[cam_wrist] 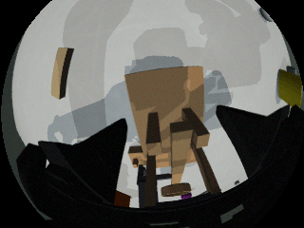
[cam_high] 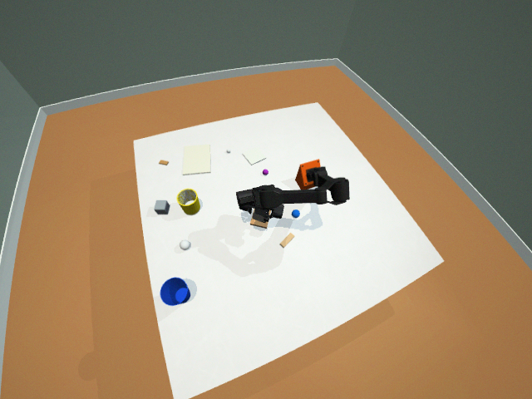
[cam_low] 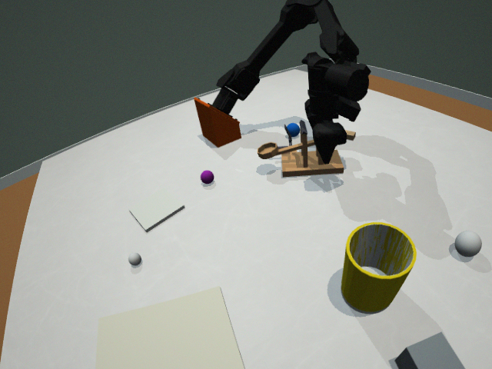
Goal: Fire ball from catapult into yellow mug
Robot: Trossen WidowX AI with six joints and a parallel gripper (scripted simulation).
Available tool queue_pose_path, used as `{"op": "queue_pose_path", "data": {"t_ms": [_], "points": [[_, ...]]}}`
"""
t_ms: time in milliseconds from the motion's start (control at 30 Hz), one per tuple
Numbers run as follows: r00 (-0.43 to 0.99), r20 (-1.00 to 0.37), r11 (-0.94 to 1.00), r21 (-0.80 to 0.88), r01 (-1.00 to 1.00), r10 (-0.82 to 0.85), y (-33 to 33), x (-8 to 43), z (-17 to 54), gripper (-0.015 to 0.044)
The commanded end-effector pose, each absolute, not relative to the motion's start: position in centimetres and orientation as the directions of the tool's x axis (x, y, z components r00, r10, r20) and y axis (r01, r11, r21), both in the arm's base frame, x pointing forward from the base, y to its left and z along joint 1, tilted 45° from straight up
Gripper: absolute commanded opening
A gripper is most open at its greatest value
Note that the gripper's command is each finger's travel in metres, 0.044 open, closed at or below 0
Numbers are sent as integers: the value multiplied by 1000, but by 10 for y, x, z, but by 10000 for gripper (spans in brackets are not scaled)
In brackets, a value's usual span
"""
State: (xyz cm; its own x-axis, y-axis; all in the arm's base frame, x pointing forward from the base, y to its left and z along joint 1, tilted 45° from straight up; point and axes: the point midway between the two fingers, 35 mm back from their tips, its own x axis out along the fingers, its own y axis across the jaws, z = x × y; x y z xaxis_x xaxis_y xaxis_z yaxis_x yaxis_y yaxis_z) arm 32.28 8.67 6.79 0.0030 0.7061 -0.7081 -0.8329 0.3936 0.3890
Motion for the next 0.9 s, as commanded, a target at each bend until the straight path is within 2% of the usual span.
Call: {"op": "queue_pose_path", "data": {"t_ms": [0, 33, 400, 600, 733, 867], "points": [[0, -705, 392, 395, -831, 710, 92, 321, 64, 440], [0, -705, 392, 395, -831, 710, 92, 321, 64, 440], [2, -708, 393, 390, -833, 706, 88, 322, 66, 151], [2, -708, 393, 390, -833, 706, 88, 322, 66, 111], [0, -709, 393, 391, -832, 705, 61, 323, 93, 6], [-1, -708, 393, 392, -832, 706, 53, 322, 101, 0]]}}
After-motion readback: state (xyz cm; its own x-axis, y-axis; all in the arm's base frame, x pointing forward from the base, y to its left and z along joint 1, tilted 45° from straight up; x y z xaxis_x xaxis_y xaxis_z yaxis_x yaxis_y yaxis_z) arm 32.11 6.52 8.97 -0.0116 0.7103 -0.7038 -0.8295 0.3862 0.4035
